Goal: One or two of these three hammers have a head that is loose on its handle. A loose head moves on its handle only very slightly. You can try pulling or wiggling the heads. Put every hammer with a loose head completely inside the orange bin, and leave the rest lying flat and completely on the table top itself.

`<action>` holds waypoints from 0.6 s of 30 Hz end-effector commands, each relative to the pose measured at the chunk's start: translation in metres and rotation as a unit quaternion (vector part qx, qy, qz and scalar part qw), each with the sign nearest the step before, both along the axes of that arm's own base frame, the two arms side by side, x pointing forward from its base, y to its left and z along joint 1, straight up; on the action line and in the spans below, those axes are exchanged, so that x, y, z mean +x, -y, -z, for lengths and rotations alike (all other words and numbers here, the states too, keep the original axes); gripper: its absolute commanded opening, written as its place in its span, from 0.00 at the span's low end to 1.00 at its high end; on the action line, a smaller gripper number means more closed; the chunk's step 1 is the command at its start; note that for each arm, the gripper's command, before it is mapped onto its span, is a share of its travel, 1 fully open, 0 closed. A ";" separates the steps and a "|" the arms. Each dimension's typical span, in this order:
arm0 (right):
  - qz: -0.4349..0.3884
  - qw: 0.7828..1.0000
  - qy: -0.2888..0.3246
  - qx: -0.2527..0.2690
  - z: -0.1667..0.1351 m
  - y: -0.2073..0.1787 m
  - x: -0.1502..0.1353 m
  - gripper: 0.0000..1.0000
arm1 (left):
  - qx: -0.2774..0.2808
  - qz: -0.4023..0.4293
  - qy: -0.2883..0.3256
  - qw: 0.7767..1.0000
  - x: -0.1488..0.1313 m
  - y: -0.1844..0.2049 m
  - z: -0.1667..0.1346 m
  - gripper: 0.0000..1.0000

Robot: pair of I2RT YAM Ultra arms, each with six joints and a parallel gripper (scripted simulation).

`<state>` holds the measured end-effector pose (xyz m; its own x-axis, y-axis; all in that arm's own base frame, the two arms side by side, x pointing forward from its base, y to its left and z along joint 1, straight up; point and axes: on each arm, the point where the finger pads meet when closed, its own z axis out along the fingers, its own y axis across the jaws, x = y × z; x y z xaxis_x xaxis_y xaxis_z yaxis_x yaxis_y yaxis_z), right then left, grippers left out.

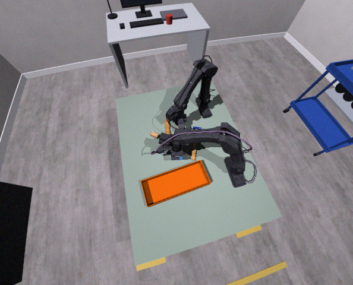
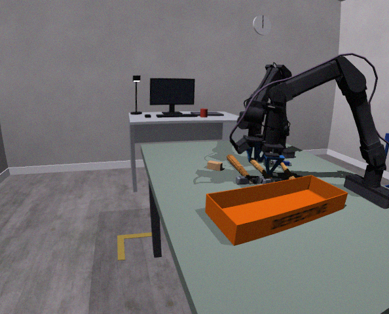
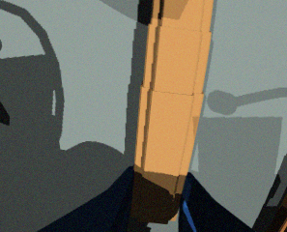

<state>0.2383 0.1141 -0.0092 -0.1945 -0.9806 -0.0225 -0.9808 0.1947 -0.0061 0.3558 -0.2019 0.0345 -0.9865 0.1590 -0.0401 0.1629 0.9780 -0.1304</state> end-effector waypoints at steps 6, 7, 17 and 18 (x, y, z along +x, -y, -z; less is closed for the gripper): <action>0.006 1.000 0.005 -0.006 -0.005 0.005 0.000 0.19 | 0.012 0.006 -0.010 1.000 -0.007 -0.002 -0.018 1.00; 0.006 1.000 0.005 -0.006 -0.005 0.005 0.000 0.19 | 0.017 0.006 -0.018 1.000 -0.012 -0.004 -0.011 1.00; 0.006 1.000 0.005 -0.006 -0.005 0.005 0.000 0.19 | -0.022 0.090 -0.008 0.996 -0.010 0.003 -0.010 1.00; 0.006 1.000 0.005 -0.006 -0.005 0.005 0.000 0.19 | -0.022 0.090 -0.008 0.996 -0.010 0.003 -0.010 1.00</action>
<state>0.2383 0.1141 -0.0092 -0.1945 -0.9806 -0.0225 -0.9808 0.1947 -0.0061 0.3451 -0.2035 0.0464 -0.9678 0.2512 -0.0177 0.2511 0.9572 -0.1442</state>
